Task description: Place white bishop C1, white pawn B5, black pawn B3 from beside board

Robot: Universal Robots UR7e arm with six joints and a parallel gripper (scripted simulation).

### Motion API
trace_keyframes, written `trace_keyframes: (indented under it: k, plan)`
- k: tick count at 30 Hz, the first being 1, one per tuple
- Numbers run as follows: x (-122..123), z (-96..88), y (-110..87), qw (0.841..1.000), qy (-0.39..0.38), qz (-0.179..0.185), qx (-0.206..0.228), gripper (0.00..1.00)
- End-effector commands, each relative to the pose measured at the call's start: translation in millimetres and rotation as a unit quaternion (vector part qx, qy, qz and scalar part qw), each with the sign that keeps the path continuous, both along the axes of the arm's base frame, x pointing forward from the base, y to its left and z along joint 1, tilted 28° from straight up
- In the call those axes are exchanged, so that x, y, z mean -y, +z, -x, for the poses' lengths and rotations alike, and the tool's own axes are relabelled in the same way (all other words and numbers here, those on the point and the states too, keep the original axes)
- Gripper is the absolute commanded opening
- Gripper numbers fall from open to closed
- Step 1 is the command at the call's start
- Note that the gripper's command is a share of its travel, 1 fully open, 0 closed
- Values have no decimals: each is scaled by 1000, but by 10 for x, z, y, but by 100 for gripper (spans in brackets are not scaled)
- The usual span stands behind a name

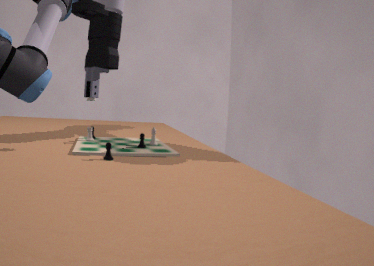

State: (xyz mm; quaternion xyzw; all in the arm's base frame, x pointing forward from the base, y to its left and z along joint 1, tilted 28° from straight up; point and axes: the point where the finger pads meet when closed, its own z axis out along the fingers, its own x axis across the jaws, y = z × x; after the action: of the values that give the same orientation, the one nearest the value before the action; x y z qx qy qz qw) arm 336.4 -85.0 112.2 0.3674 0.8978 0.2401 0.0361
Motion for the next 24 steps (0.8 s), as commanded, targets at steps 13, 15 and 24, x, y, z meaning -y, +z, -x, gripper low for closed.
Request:
trace_keyframes:
  k: [13,15,24]
  plan:
    - [-197,-119,-435,1000,0,0,0,0]
    - [-236,-142,-521,1000,0,0,0,0]
    - [-342,-205,-754,1000,0,0,0,0]
